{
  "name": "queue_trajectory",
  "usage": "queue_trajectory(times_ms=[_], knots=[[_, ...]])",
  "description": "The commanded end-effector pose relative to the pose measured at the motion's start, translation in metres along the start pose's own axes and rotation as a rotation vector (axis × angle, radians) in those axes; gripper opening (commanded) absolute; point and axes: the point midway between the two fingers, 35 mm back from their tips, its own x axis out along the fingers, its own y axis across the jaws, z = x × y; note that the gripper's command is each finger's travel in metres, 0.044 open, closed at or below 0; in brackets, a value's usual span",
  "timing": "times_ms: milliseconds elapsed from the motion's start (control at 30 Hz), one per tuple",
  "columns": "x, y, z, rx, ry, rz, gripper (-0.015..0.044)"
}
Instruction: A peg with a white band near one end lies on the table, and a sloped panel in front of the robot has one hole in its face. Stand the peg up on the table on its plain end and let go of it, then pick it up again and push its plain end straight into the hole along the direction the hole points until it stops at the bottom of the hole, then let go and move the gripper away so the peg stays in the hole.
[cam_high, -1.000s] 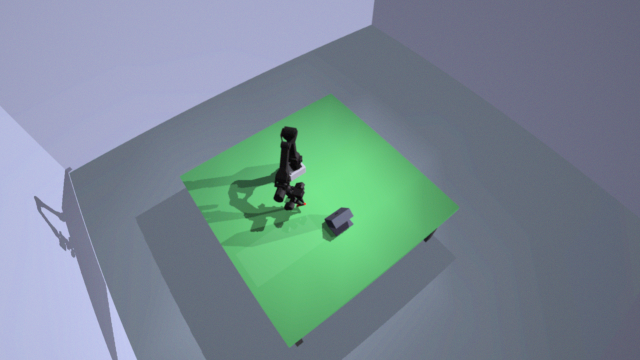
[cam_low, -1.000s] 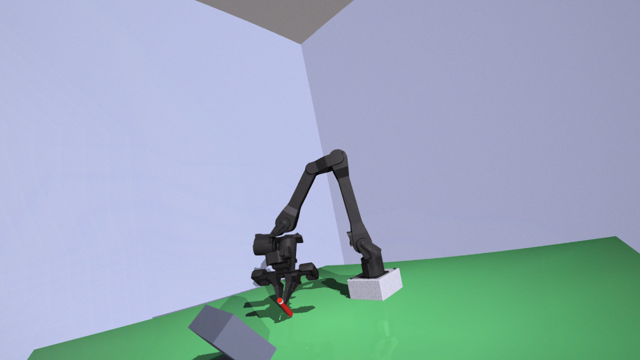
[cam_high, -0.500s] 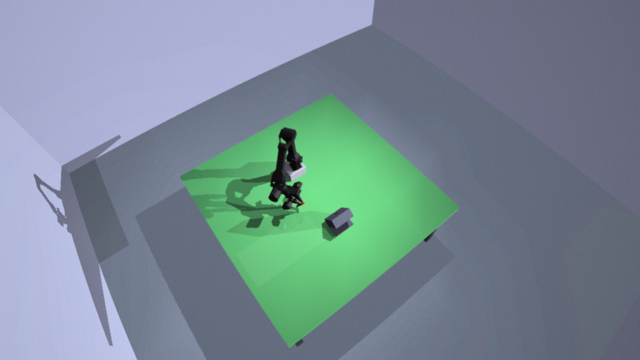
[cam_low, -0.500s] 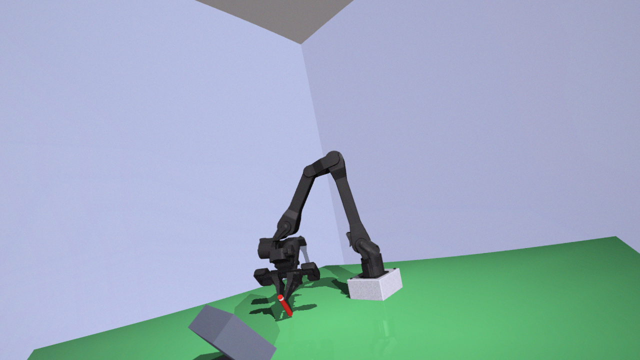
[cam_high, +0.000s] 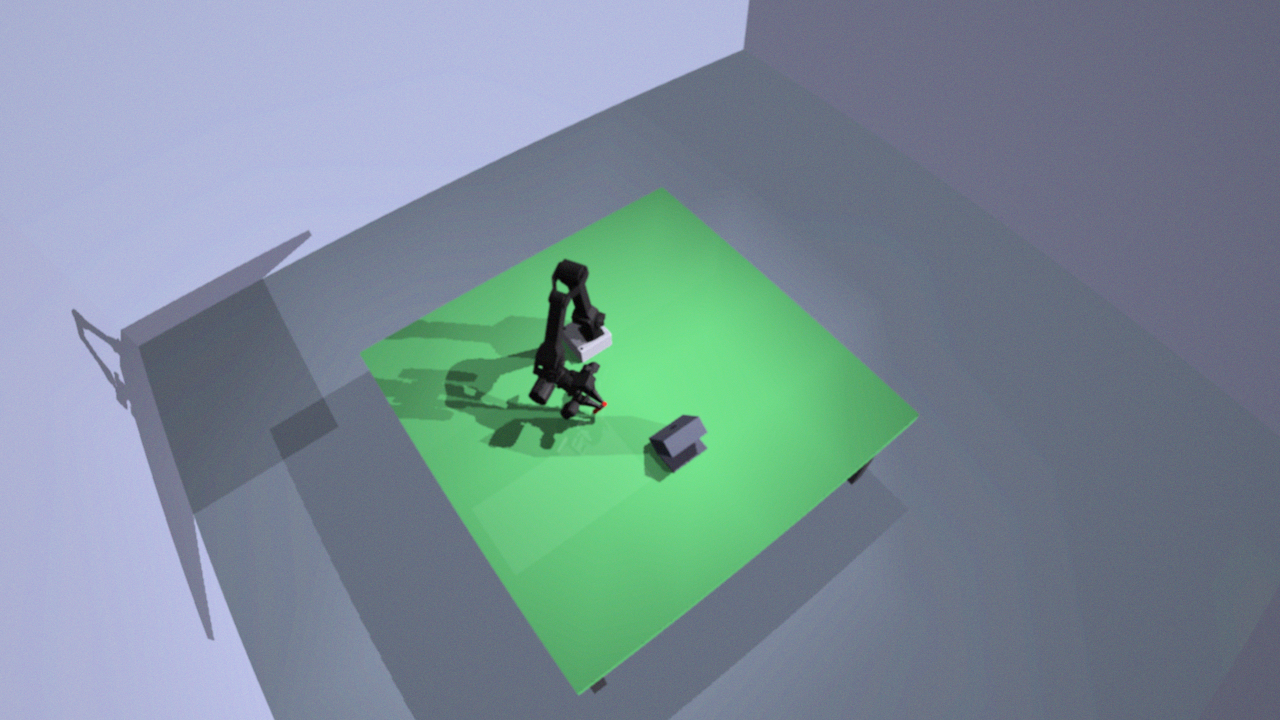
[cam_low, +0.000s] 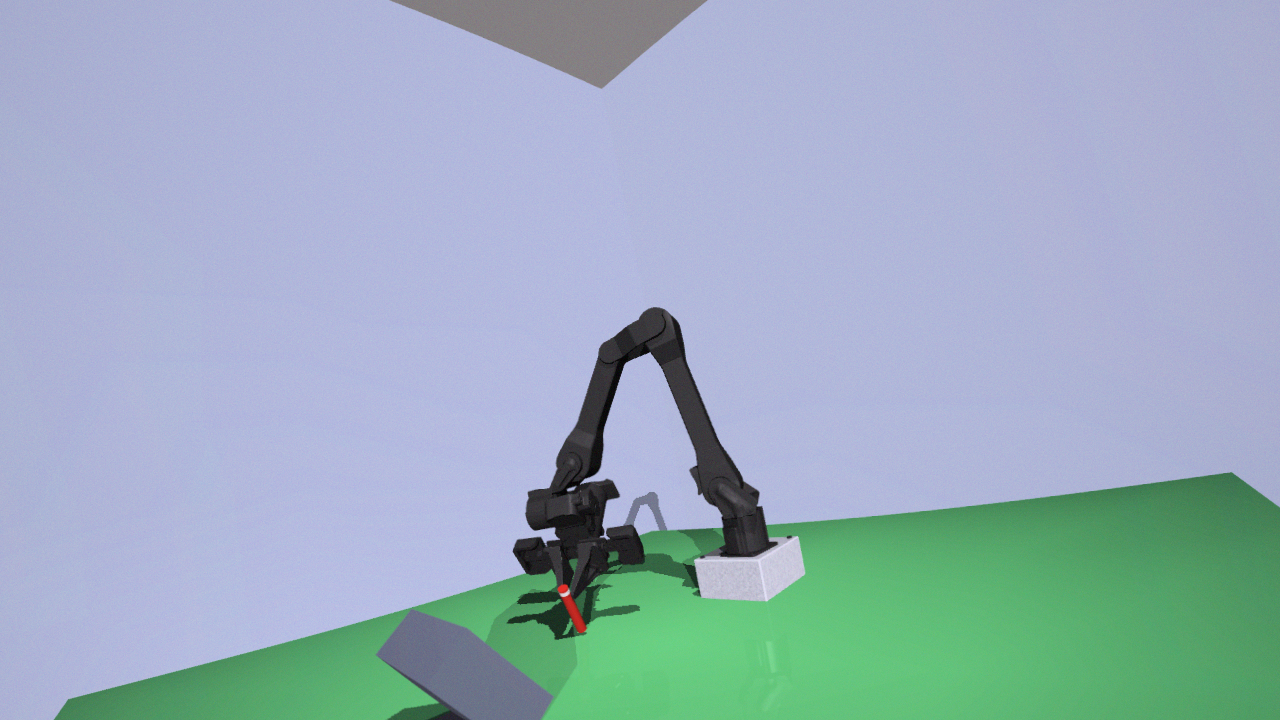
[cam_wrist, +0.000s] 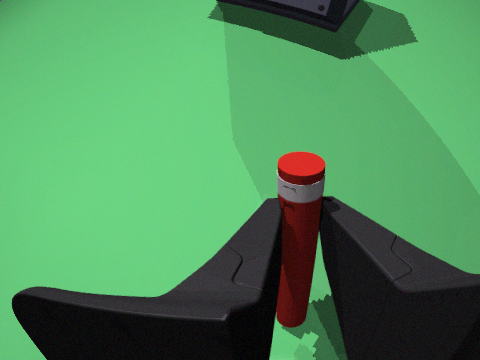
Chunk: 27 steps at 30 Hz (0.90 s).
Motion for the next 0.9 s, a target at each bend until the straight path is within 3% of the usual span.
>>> queue_trajectory(times_ms=[0, 867], knots=[[-0.001, 0.000, -0.003, 0.006, -0.035, 0.004, 0.0050], [-0.013, 0.001, -0.016, 0.006, -0.259, 0.004, 0.0050]])
